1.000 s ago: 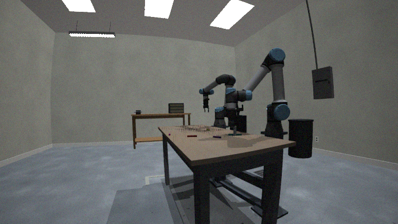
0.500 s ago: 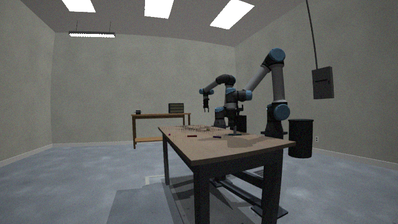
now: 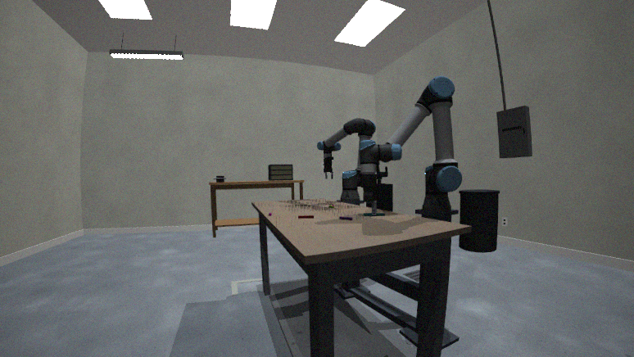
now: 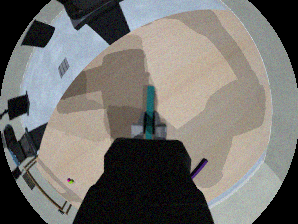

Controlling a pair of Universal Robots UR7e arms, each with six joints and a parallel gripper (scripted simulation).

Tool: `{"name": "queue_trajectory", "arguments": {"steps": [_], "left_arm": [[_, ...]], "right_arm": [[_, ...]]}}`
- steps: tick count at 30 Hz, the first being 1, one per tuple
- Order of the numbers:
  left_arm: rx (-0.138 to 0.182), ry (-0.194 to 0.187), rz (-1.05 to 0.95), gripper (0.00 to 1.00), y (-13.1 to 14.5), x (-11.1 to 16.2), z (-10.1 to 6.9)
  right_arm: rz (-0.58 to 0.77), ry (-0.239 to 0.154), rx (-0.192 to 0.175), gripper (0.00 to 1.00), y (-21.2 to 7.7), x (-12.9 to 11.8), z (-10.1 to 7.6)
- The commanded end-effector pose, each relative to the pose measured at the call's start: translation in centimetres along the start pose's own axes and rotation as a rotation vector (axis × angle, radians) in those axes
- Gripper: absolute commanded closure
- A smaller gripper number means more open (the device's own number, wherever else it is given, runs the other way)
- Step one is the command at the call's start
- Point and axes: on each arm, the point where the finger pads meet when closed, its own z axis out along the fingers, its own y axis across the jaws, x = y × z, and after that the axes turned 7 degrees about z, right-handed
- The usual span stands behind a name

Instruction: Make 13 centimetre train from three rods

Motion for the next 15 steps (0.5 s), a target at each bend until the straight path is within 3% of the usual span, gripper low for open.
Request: {"name": "queue_trajectory", "arguments": {"steps": [1,10,15], "left_arm": [[0.0,-0.001,0.0,0.76,0.0,0.0,0.0],[0.0,-0.001,0.0,0.76,0.0,0.0,-0.1],[0.0,-0.001,0.0,0.76,0.0,0.0,-1.2]], "right_arm": [[0.0,-0.001,-0.001,0.0,0.0,0.0,0.0],[0.0,-0.001,-0.001,0.0,0.0,0.0,0.0],[0.0,-0.001,-0.001,0.0,0.0,0.0,0.0]]}}
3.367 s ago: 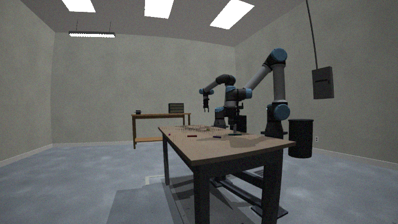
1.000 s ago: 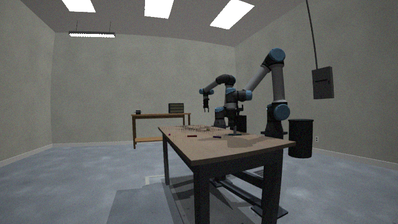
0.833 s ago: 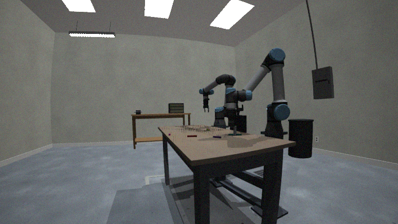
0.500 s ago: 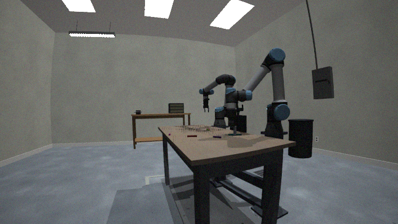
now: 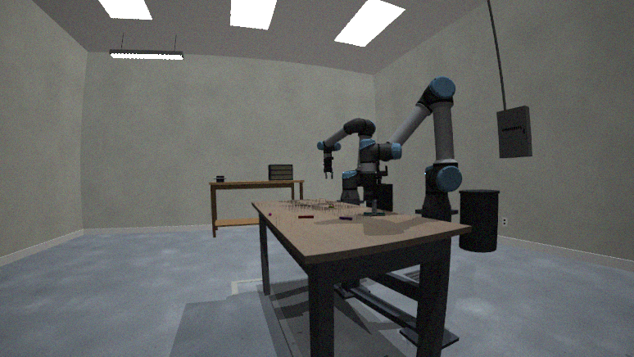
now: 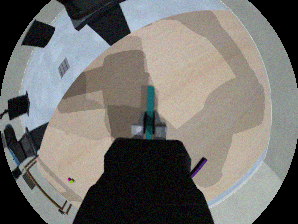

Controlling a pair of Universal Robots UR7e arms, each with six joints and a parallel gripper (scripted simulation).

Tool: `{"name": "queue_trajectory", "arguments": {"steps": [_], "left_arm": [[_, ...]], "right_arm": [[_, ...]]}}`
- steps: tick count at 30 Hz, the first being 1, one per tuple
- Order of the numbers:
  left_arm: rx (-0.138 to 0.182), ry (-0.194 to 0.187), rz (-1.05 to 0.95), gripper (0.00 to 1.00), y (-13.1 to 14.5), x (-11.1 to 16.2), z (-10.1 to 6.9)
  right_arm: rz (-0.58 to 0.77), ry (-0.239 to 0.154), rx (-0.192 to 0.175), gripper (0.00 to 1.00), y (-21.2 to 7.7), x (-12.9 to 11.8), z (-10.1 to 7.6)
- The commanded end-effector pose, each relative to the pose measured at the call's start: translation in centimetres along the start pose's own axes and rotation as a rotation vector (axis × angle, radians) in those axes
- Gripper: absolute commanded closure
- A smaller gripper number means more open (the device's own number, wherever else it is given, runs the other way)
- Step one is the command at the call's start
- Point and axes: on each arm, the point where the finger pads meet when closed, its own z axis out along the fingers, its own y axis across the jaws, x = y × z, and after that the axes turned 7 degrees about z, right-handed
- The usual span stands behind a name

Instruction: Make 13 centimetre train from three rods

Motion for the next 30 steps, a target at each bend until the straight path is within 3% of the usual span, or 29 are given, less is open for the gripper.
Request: {"name": "queue_trajectory", "arguments": {"steps": [1,18,30], "left_arm": [[0.0,-0.002,0.0,0.76,0.0,-0.1,-1.1],[0.0,-0.002,0.0,0.76,0.0,0.0,-9.0],[0.0,-0.002,0.0,0.76,0.0,0.0,-9.6]], "right_arm": [[0.0,-0.001,-0.001,0.0,0.0,0.0,0.0],[0.0,-0.001,-0.001,0.0,0.0,0.0,0.0],[0.0,-0.001,-0.001,0.0,0.0,0.0,0.0]]}}
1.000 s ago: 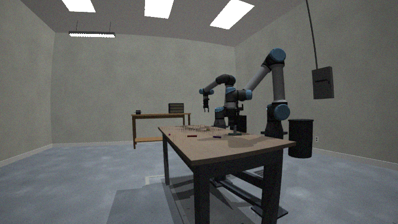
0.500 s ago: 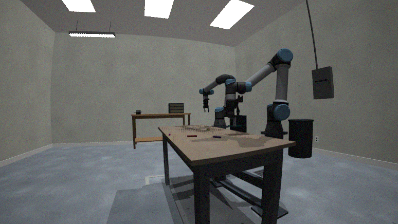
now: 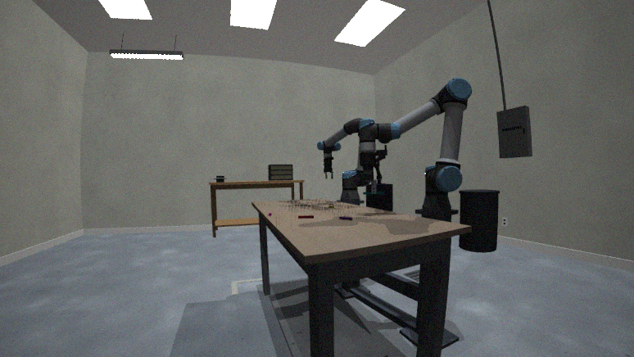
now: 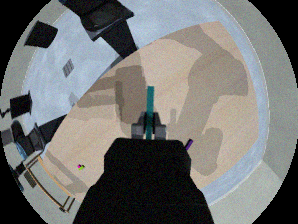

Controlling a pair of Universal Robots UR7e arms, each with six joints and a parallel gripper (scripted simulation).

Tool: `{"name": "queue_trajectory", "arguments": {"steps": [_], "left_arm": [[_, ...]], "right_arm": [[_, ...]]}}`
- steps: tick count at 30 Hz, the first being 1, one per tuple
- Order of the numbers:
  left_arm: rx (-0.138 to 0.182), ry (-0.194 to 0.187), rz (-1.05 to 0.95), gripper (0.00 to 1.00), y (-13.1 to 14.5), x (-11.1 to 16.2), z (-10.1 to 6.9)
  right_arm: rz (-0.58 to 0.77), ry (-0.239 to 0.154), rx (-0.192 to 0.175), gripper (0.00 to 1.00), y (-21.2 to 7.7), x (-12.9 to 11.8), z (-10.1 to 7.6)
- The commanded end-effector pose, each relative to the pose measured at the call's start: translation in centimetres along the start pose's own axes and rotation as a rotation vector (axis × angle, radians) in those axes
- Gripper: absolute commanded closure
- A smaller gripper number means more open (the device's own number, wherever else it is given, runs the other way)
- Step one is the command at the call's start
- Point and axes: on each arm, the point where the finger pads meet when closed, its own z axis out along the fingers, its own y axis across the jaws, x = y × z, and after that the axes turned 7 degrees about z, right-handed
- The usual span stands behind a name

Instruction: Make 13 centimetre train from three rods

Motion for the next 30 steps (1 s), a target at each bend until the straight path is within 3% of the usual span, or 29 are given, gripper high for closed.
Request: {"name": "queue_trajectory", "arguments": {"steps": [1,16,30], "left_arm": [[0.0,-0.001,0.0,0.76,0.0,0.0,-0.1],[0.0,-0.001,0.014,0.76,0.3,-0.8,-0.4],[-0.001,-0.001,0.093,0.76,1.7,-5.0,-2.1]], "right_arm": [[0.0,-0.001,-0.001,0.0,0.0,0.0,0.0],[0.0,-0.001,-0.001,0.0,0.0,0.0,0.0],[0.0,-0.001,-0.001,0.0,0.0,0.0,0.0]]}}
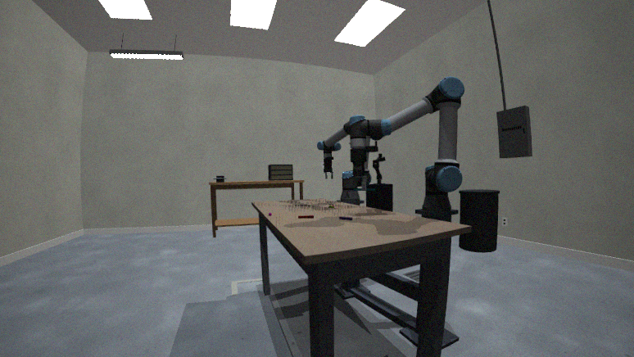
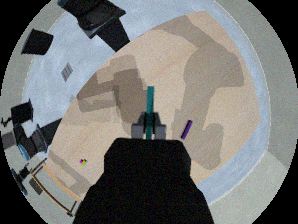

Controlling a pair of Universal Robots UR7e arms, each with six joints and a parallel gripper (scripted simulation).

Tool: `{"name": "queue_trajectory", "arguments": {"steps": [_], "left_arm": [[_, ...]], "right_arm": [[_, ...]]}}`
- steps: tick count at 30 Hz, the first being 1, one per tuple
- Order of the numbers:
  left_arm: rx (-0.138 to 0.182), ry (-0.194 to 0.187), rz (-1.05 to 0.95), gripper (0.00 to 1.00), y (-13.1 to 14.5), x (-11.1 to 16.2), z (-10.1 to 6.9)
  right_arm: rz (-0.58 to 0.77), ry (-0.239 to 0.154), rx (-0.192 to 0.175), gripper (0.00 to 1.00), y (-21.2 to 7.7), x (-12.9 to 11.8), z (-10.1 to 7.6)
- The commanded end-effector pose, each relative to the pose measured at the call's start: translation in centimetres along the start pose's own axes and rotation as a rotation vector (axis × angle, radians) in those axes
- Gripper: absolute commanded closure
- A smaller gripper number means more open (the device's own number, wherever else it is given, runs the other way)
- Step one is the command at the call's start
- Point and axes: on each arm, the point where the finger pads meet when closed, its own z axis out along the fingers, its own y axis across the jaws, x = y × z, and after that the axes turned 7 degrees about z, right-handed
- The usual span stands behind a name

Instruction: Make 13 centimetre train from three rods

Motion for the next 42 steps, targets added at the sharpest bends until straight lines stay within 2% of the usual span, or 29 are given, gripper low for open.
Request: {"name": "queue_trajectory", "arguments": {"steps": [1,15,17,24,32,34,42], "left_arm": [[0.001,0.0,0.023,0.76,0.6,-1.3,-0.5],[0.0,-0.001,0.219,0.76,5.0,-11.2,-3.3],[0.0,-0.001,0.219,0.76,5.0,-11.2,-3.3],[0.0,-0.001,0.344,0.76,7.8,-17.3,-4.0],[0.0,-0.001,0.493,0.76,11.1,-24.0,-3.9],[0.0,-0.001,0.493,0.76,11.1,-24.0,-3.9],[0.0,-0.001,0.634,0.76,14.0,-29.8,-2.9]], "right_arm": [[0.0,-0.001,-0.001,0.0,0.0,0.0,0.0],[0.0,-0.001,-0.001,0.0,0.0,0.0,0.0],[0.0,-0.001,-0.001,0.0,0.0,0.0,0.0],[0.0,-0.001,-0.001,0.0,0.0,0.0,0.0],[0.0,-0.001,-0.001,0.0,0.0,0.0,0.0],[0.0,-0.001,-0.001,0.0,0.0,0.0,0.0],[0.0,-0.001,-0.001,0.0,0.0,0.0,0.0]]}}
